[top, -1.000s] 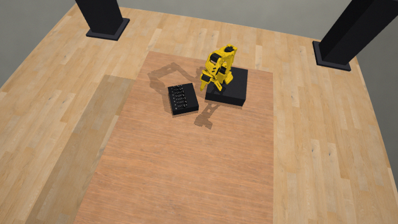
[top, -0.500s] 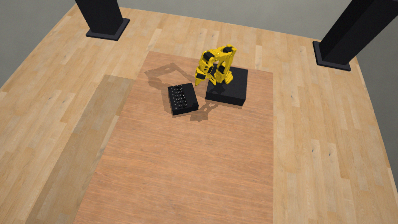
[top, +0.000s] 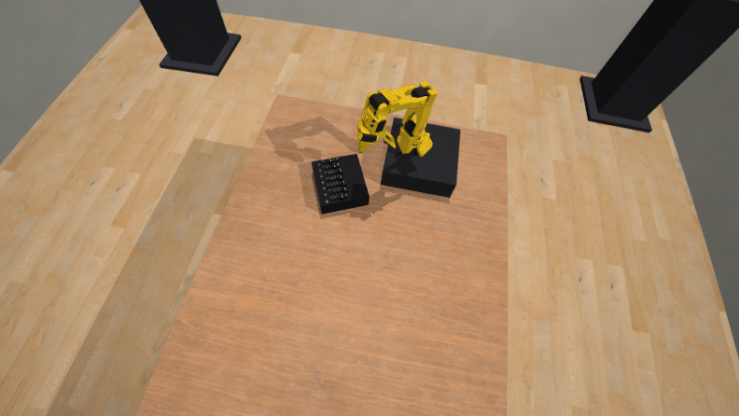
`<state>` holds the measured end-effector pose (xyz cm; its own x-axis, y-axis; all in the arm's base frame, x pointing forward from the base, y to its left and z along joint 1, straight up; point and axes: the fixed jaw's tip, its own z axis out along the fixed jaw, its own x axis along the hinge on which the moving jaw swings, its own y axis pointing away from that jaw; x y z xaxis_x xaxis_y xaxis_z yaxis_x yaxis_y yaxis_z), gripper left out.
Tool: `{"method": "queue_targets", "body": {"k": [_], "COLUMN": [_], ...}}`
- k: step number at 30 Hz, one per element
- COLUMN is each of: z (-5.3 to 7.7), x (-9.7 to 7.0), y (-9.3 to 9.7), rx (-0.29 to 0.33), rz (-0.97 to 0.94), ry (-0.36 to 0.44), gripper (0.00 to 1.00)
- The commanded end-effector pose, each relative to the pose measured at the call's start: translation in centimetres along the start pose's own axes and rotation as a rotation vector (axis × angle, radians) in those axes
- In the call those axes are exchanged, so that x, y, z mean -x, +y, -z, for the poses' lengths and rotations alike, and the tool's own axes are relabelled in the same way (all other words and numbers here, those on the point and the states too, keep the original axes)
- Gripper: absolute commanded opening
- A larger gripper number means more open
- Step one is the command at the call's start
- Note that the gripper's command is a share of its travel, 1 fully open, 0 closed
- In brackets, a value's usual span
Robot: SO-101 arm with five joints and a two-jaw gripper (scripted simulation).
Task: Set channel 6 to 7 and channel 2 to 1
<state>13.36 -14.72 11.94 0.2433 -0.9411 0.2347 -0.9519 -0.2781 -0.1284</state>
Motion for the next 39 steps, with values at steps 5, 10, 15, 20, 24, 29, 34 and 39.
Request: {"method": "queue_targets", "body": {"k": [5,10,15,20,24,29,34,39], "z": [-0.2,-0.2,-0.3,-0.3,-0.3,-0.4,-0.4,-0.4], "x": [-0.1,-0.2,-0.2,-0.2,-0.2,-0.2,-0.2,-0.2], "y": [1.1,1.7,2.1,2.3,2.5,2.6,2.6,2.6], "rx": [0.029,0.043,0.052,0.056,0.058,0.059,0.06,0.06], "rz": [0.06,0.099,0.126,0.14,0.147,0.154,0.155,0.155], "ry": [-0.035,-0.055,-0.069,-0.078,-0.082,-0.085,-0.086,-0.086], "gripper": [0.0,0.0,0.0,0.0,0.0,0.0,0.0,0.0]}}
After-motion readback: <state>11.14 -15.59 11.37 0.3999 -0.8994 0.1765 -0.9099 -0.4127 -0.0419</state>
